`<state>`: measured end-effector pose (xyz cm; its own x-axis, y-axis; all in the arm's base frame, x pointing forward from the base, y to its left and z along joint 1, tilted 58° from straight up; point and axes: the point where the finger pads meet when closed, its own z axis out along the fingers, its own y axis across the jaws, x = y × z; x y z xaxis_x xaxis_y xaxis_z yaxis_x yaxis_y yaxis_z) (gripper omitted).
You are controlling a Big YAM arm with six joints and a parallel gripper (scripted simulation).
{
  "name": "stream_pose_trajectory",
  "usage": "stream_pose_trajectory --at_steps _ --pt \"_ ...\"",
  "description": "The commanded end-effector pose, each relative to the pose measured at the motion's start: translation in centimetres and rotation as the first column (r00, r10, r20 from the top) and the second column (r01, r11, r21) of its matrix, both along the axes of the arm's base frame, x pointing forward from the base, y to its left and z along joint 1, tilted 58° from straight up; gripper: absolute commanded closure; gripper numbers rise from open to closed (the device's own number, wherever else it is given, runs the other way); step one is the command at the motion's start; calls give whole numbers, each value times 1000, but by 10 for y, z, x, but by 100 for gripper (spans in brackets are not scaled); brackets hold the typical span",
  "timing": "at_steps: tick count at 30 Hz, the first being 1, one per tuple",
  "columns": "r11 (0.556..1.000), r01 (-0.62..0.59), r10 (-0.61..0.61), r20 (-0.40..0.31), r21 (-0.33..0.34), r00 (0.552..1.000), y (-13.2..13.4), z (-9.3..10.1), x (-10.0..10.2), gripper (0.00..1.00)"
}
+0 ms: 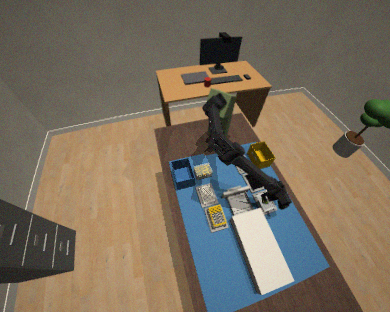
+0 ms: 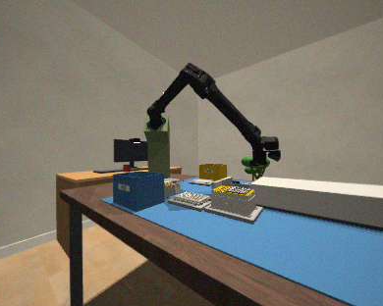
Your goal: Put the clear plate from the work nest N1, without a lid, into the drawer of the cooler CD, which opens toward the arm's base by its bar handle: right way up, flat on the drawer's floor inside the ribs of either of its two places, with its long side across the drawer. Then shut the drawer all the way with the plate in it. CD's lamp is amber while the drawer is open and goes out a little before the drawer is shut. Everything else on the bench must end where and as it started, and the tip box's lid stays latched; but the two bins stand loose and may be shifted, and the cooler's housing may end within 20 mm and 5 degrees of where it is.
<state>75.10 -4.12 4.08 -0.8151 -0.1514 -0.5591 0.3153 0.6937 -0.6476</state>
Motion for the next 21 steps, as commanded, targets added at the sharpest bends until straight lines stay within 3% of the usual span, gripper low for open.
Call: stream_pose_trajectory --at_steps 1,15,21 --pt "1000 13 -13 -1 -4 1000 -19 -7 7 0" --pt "1000 13 -13 -2 -4 1000 -31 -16 14 0" --pt "1000 16 -16 -23 -6 1000 -31 -23 8 0"
